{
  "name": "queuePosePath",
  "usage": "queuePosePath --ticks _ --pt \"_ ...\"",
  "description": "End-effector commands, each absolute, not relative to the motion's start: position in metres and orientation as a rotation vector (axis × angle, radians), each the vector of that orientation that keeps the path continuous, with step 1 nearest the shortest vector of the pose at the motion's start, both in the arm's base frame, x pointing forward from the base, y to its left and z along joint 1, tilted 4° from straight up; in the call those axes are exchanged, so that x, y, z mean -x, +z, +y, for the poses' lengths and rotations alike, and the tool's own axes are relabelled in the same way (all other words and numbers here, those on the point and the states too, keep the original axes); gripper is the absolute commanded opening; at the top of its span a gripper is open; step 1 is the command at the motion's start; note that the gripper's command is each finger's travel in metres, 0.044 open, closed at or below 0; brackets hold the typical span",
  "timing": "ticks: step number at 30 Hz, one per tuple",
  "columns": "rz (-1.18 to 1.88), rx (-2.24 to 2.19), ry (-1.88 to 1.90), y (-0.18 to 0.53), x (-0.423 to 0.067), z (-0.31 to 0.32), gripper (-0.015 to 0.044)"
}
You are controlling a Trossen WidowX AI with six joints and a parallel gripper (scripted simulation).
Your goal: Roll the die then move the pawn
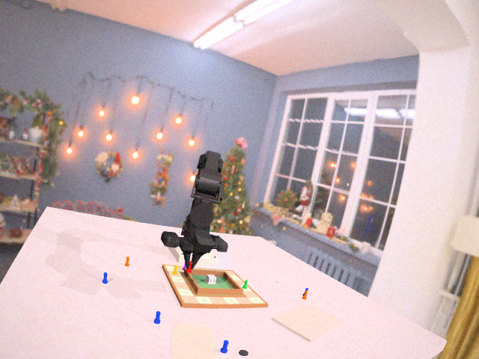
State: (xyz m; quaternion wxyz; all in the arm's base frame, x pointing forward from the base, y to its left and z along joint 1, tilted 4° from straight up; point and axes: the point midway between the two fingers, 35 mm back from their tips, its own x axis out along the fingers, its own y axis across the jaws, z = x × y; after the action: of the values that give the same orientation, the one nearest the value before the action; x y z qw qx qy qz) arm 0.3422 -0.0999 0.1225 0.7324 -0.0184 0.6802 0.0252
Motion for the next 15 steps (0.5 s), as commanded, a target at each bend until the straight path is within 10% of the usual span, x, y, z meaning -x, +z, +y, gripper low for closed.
queuePosePath --ticks 1,15 --pt "1.482 0.048 0.057 0.148 -0.341 -0.1 0.0" --pt "1.487 0.051 0.051 0.162 -0.342 -0.088 0.0"
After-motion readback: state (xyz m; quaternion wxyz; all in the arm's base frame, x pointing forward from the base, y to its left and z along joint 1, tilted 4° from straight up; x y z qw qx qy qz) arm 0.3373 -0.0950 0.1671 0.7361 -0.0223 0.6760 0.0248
